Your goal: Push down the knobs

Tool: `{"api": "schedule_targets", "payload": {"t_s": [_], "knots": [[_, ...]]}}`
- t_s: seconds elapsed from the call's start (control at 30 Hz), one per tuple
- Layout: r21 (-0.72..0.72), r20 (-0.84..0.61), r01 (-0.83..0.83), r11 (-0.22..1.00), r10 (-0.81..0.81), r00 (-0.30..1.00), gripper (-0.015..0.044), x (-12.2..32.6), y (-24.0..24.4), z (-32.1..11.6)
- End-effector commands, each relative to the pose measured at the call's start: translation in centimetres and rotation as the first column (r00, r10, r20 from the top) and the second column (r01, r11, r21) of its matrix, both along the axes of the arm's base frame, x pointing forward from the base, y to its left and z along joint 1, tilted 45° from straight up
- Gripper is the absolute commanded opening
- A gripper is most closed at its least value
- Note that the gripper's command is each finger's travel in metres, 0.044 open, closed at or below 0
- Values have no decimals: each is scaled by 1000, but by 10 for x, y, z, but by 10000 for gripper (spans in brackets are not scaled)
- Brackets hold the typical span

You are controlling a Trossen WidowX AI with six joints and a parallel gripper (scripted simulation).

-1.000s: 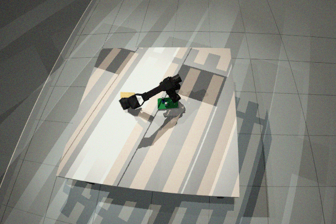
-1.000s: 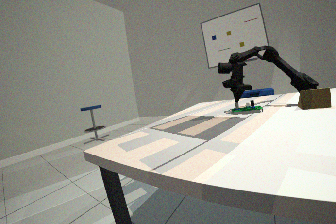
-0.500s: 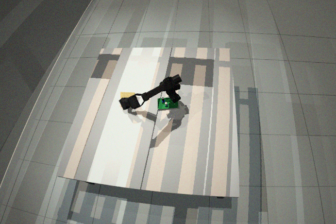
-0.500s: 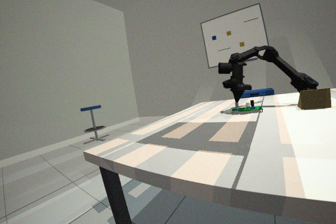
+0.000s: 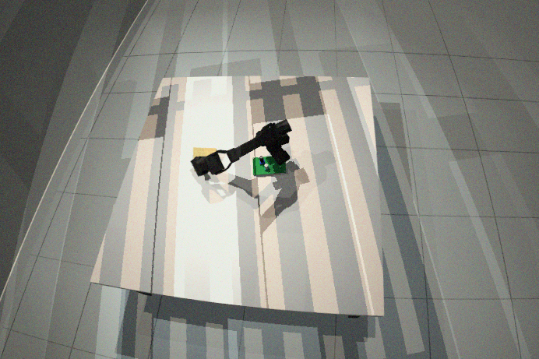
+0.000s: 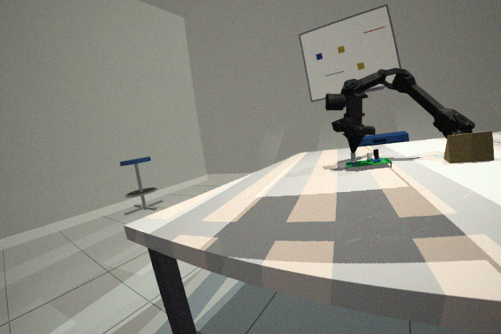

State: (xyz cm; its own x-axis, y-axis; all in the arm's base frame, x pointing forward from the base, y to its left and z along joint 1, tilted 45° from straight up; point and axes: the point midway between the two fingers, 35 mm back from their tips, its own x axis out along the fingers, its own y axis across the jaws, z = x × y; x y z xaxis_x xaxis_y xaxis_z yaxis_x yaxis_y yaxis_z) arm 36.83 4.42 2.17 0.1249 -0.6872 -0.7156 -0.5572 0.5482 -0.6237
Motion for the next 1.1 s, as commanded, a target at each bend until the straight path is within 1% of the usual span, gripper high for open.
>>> {"api": "schedule_targets", "payload": {"t_s": [0.0,0.37,0.97,1.07], "knots": [[-4,-4,17,1000,-17,1000,0,2,-9,-6],[-4,-4,17,1000,-17,1000,0,2,-8,-5],[-3,-4,17,1000,-17,1000,0,3,11,14],[-4,-10,16,1000,-16,1000,79,2,6,11]]}}
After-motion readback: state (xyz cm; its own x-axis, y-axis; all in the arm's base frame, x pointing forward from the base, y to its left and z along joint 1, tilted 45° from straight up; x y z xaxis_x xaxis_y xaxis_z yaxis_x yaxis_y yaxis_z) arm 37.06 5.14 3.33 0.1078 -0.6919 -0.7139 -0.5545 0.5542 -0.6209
